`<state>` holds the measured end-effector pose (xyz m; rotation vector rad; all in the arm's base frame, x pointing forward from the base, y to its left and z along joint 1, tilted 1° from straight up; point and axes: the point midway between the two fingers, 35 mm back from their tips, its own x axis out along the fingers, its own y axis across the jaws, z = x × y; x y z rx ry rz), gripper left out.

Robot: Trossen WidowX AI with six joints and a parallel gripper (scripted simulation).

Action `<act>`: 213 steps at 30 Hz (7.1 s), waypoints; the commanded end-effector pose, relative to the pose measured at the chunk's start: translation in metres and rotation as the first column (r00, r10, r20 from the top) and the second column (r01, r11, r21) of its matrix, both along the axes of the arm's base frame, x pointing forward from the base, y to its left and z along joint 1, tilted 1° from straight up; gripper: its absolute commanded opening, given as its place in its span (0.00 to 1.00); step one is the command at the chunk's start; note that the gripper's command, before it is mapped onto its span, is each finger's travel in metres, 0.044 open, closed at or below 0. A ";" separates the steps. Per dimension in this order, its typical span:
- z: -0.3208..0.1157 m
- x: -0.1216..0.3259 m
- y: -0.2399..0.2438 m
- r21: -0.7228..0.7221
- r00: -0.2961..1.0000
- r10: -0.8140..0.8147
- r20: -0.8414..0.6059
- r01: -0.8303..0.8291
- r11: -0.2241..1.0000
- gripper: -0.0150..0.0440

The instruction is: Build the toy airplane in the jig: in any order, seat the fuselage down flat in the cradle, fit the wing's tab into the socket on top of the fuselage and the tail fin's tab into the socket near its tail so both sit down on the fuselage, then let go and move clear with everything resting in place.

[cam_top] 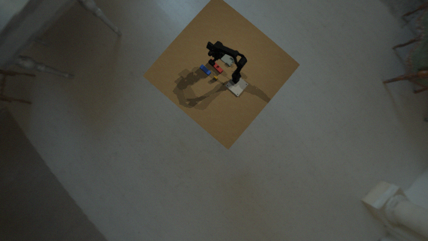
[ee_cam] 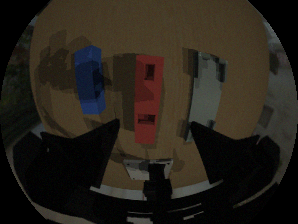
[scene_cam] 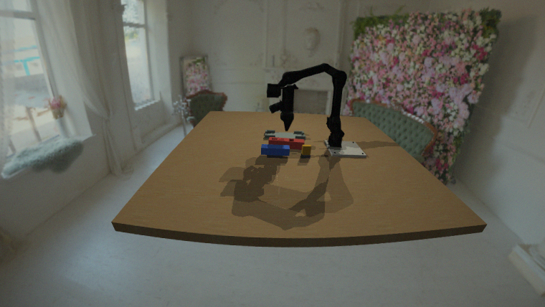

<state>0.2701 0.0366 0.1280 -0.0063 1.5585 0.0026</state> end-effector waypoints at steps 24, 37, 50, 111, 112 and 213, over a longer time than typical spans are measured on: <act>-0.052 -0.003 0.013 -0.006 1.000 -0.023 0.013 0.023 1.000 1.00; -0.073 -0.002 0.013 -0.006 1.000 -0.023 0.013 0.023 1.000 1.00; -0.091 -0.002 0.013 -0.006 1.000 -0.023 0.013 0.023 1.000 1.00; 0.037 -0.005 0.014 -0.006 1.000 -0.023 0.013 0.023 1.000 0.25; 0.039 -0.005 0.014 -0.006 1.000 -0.023 0.013 0.023 1.000 0.25; -0.055 0.018 -0.139 -0.020 0.999 0.047 0.013 -0.047 0.999 0.58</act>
